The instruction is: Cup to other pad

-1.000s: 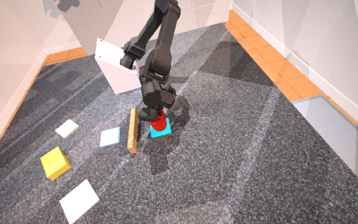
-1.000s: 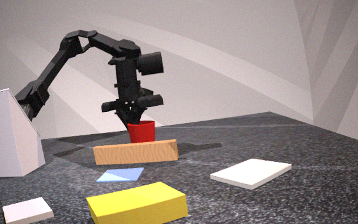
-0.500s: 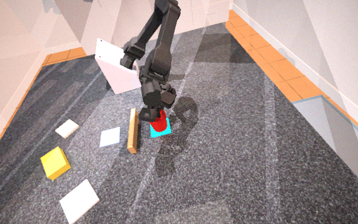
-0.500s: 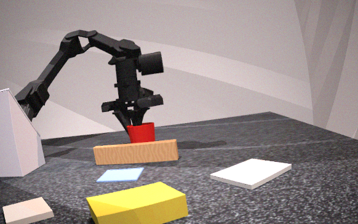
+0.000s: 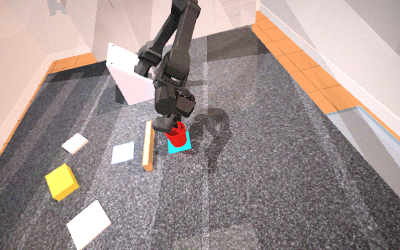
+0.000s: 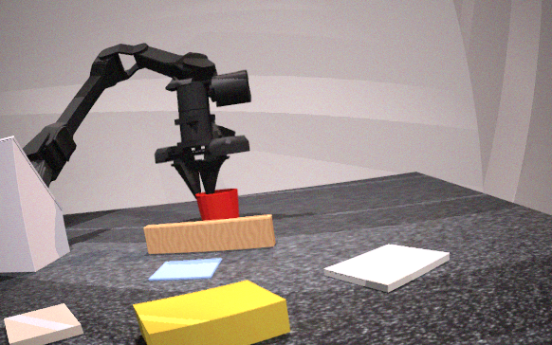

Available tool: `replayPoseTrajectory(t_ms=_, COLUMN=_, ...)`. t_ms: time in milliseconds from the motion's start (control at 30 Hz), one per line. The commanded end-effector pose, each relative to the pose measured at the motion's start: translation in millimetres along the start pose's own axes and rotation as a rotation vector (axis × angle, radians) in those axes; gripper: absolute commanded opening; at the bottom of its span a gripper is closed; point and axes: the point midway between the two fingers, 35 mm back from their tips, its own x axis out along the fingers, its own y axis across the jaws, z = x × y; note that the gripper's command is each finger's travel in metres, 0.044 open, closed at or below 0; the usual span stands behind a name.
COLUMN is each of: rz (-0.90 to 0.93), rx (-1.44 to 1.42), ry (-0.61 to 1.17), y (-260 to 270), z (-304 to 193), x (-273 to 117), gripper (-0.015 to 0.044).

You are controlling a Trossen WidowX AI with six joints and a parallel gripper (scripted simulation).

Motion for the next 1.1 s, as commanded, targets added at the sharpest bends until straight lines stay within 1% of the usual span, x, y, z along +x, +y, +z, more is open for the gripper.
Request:
replayPoseTrajectory(t_ms=0, rz=-0.007, rx=-0.008, ry=-0.003, y=-1.1, z=1.1, x=-9.0, gripper=0.0128)
replayPoseTrajectory(t_ms=567, rz=-0.006, rx=-0.003, ry=-0.005, y=1.3, z=-2.5, x=-32.3, gripper=0.0128)
replayPoseTrajectory(t_ms=600, rz=0.0, rx=0.006, ry=-0.005, y=1.2, z=-2.7, x=-27.5, gripper=0.0154)
replayPoseTrajectory(t_ms=833, rz=0.0, rx=0.006, ry=-0.005, y=1.2, z=-2.7, x=-27.5, gripper=0.0338)
replayPoseTrajectory(t_ms=967, rz=-0.001, rx=0.005, ry=-0.004, y=0.5, z=-2.6, x=-34.1, gripper=0.044)
replayPoseTrajectory(t_ms=1067, rz=-0.003, rx=0.003, ry=-0.003, y=0.0, z=-2.5, x=-45.7, gripper=0.044)
